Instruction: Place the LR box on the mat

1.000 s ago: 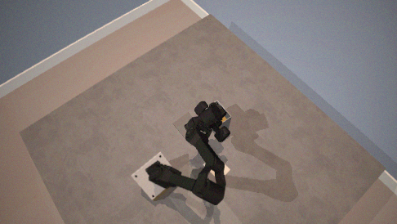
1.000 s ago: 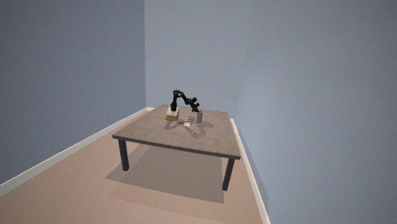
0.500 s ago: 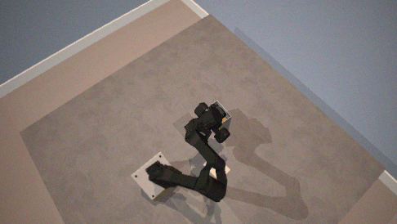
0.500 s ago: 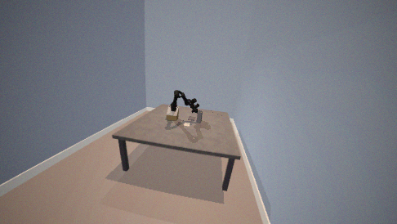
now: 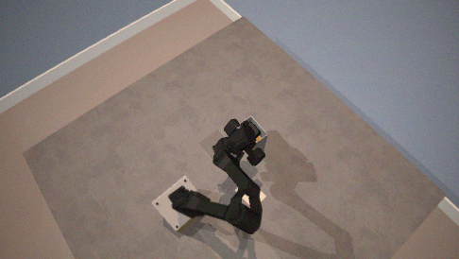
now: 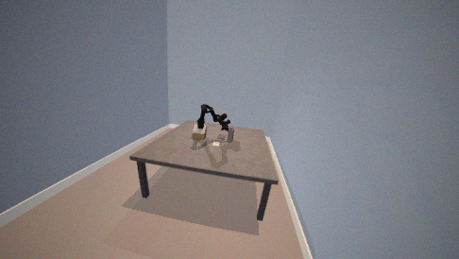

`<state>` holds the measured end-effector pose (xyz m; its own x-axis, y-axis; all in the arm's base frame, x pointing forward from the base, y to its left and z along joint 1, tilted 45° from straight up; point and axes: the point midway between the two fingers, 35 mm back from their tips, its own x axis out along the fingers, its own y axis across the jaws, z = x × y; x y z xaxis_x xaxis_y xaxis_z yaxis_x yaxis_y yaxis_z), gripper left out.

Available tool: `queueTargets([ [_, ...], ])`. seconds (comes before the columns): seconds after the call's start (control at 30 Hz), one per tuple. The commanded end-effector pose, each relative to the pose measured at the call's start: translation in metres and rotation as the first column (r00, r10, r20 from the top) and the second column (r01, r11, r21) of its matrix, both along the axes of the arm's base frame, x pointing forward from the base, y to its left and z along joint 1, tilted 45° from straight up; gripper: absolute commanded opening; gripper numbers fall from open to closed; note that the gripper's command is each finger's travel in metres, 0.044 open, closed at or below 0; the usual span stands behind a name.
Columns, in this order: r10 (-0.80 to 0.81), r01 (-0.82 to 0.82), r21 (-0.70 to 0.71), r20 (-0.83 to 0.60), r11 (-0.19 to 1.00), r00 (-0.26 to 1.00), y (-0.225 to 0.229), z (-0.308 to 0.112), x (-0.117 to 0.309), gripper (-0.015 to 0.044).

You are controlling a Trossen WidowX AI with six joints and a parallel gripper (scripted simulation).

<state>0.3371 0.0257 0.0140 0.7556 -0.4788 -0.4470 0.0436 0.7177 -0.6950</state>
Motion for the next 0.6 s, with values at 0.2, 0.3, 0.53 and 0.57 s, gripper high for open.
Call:
queueTargets([
  [0.2,-0.003,0.003,-0.003,-0.007,1.000,1.000,-0.0018,-0.0024,-0.0078,0.0000],
  [0.3,-0.003,0.003,-0.003,-0.007,1.000,1.000,-0.0019,-0.0026,-0.0093,0.0000],
  [0.53,-0.003,0.003,-0.003,-0.007,1.000,1.000,-0.0022,-0.0032,-0.0127,0.0000],
  [0.57,-0.003,0.003,-0.003,-0.007,1.000,1.000,-0.0023,-0.0033,-0.0131,0.0000],
])
